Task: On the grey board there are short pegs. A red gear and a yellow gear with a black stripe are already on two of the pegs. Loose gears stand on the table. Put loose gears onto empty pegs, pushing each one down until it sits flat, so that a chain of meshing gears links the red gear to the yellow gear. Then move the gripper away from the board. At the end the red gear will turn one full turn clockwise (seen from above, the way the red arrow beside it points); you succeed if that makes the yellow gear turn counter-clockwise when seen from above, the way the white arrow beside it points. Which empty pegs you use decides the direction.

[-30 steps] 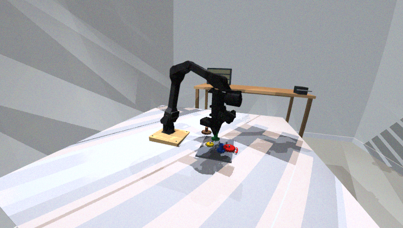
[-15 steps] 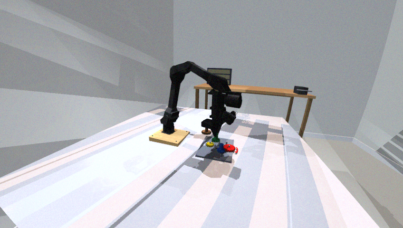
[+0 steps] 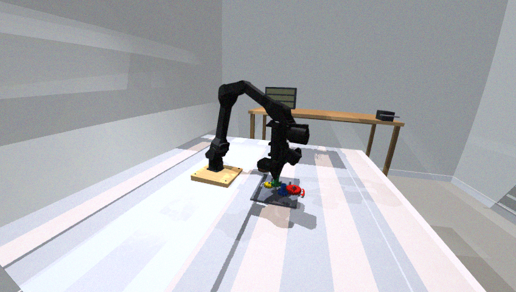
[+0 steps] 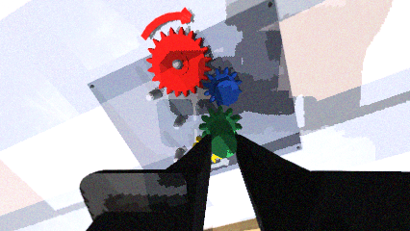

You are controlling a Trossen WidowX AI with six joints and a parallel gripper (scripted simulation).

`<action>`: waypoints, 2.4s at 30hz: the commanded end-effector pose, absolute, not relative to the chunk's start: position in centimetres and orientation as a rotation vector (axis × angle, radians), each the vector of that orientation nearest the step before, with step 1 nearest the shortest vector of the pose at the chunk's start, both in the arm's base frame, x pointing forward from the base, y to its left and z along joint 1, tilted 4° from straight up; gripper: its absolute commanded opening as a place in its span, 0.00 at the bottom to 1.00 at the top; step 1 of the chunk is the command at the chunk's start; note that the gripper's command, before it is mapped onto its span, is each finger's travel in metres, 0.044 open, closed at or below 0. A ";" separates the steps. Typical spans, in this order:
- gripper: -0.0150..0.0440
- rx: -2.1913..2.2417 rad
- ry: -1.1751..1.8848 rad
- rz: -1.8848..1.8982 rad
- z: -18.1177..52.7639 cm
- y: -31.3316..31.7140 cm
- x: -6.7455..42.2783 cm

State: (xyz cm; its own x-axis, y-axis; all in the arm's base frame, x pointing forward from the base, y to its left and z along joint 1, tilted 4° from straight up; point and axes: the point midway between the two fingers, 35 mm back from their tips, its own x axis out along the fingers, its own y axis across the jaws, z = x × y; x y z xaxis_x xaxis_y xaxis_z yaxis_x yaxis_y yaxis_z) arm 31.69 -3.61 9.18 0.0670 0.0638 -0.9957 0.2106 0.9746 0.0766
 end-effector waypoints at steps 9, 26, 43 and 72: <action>0.25 0.451 1.492 -0.325 7.5 -3.4 31.6; 0.25 0.335 1.505 -0.215 7.3 -3.4 31.6; 0.25 0.167 1.512 -0.055 7.0 -3.4 31.7; 0.49 0.328 1.505 -0.209 11.0 -3.7 31.5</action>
State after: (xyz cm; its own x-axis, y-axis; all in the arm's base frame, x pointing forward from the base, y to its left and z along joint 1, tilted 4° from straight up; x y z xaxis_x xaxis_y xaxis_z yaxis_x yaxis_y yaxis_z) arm 31.30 -3.58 9.32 0.0424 0.0694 -0.9967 0.3470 0.9345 0.0798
